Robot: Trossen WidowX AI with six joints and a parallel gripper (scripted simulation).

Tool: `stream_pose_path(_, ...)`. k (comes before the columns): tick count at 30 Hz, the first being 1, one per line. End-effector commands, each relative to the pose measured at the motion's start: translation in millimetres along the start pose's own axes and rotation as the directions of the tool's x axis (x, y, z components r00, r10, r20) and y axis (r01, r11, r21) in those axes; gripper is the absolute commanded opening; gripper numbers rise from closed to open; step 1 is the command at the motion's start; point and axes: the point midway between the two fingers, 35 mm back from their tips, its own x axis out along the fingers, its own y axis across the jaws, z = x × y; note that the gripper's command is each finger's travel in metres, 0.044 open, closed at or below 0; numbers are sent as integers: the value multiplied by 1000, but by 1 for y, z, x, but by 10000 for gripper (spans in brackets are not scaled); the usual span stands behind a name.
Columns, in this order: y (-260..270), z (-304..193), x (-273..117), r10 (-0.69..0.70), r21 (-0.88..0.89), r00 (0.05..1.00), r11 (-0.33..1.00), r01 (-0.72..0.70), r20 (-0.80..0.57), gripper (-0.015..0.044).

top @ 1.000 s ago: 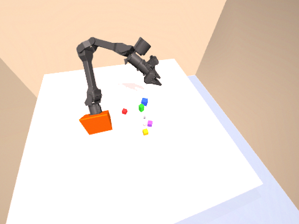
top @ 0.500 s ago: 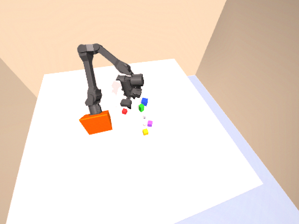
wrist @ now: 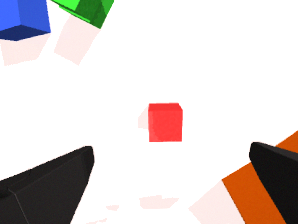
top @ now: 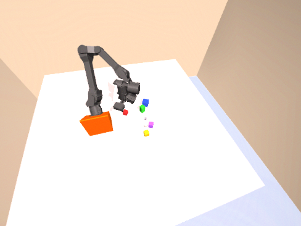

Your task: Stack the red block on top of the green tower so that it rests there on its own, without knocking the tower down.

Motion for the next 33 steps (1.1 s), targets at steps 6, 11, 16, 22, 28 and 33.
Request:
stream_pose_path(6,1,-5,40,6,5,1000,1000,-6,-10,440)
stream_pose_path(11,1,-6,41,6,5,1000,1000,-6,-10,440)
stream_pose_path(16,1,-5,47,5,5,1000,1000,-5,-9,440)
stream_pose_path(22,1,-5,57,5,6,1000,1000,-5,-9,440)
stream_pose_path(28,1,-5,67,5,6,1000,1000,-5,-9,440)
stream_pose_path(33,1,-6,75,7,5,1000,1000,-7,-10,440)
